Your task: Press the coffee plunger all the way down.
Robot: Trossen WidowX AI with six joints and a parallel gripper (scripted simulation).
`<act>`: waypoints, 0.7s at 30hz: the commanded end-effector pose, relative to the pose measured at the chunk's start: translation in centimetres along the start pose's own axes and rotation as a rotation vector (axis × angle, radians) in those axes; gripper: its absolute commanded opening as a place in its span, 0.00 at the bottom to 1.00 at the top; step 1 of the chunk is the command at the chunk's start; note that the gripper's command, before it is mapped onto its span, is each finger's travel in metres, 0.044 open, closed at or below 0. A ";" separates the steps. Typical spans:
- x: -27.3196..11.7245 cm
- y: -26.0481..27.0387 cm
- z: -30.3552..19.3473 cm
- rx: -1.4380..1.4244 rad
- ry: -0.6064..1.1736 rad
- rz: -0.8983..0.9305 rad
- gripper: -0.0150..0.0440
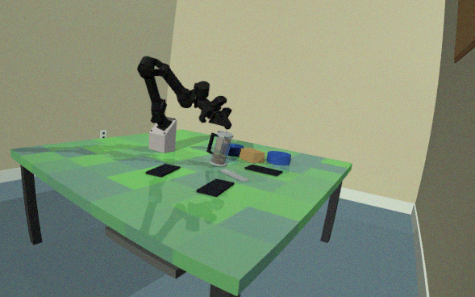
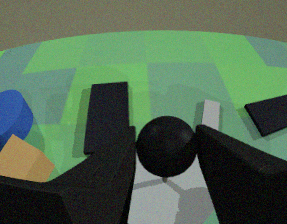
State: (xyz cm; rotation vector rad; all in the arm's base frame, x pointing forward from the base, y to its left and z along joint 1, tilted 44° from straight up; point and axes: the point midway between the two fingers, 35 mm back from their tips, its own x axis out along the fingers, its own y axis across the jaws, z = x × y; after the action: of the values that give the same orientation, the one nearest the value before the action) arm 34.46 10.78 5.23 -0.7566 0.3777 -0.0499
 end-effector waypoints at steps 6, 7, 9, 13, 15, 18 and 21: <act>0.4 0.0 -0.6 -0.016 0.023 -0.007 0.46; 0.4 0.0 -0.5 -0.016 0.023 -0.007 0.46; 0.4 0.0 -0.5 -0.016 0.023 -0.007 0.46; 0.4 0.1 -0.5 -0.016 0.023 -0.007 0.46; 0.5 0.1 -0.5 -0.016 0.023 -0.007 0.46; 0.5 0.1 -0.4 -0.016 0.023 -0.007 0.46; 0.5 0.1 -0.4 -0.016 0.023 -0.007 0.46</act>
State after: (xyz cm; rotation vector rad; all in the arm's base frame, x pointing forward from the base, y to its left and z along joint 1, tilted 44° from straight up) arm 34.74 10.76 5.06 -0.7620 0.3851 -0.0553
